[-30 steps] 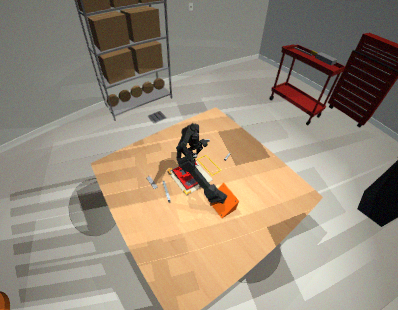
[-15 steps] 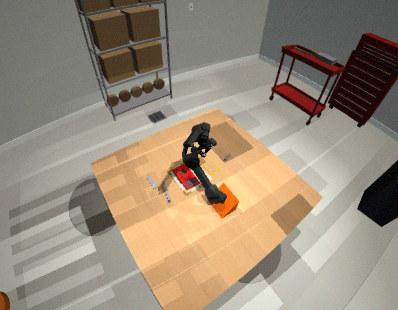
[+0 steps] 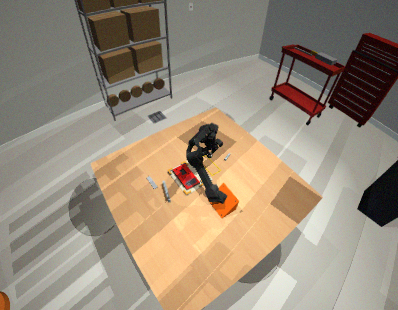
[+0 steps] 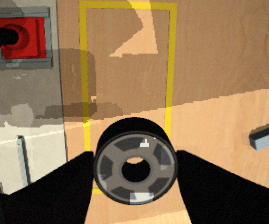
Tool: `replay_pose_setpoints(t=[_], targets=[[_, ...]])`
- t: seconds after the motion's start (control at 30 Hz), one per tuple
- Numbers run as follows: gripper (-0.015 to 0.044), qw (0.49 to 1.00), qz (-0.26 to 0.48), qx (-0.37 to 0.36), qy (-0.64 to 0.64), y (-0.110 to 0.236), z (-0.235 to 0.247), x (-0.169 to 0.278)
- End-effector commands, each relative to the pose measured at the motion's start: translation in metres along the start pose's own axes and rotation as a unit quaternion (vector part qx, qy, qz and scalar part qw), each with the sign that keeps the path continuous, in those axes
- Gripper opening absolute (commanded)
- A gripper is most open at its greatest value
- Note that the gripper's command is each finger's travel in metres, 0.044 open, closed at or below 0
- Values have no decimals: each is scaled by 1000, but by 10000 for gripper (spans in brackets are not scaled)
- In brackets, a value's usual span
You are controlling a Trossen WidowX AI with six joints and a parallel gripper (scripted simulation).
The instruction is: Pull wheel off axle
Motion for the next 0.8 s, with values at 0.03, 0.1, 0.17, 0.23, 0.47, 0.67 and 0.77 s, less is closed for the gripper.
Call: replay_pose_setpoints(t=[0.03,0.1,0.17,0.23,0.47,0.67,0.77], targets=[[0,1000,4,-4,-1,-15,0,2],[0,1000,4,-4,-1,-19,1,2],[0,1000,4,-4,-1,-20,0,2],[0,1000,4,-4,-1,-25,0,2],[0,1000,4,-4,-1,-65,-1,0],[0,1000,3,-6,0,-100,2,2],[0,1000,3,-6,0,-104,2,3]])
Point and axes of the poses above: the point midway between the two fingers, 35 mm back from their tips, its own y axis back along the fingers, its own z axis across the jaws, x = y × z, the point moved 2 cm from there along y, back along the fingers, and after that the axes turned 8 degrees about y, right-handed, at the moved point
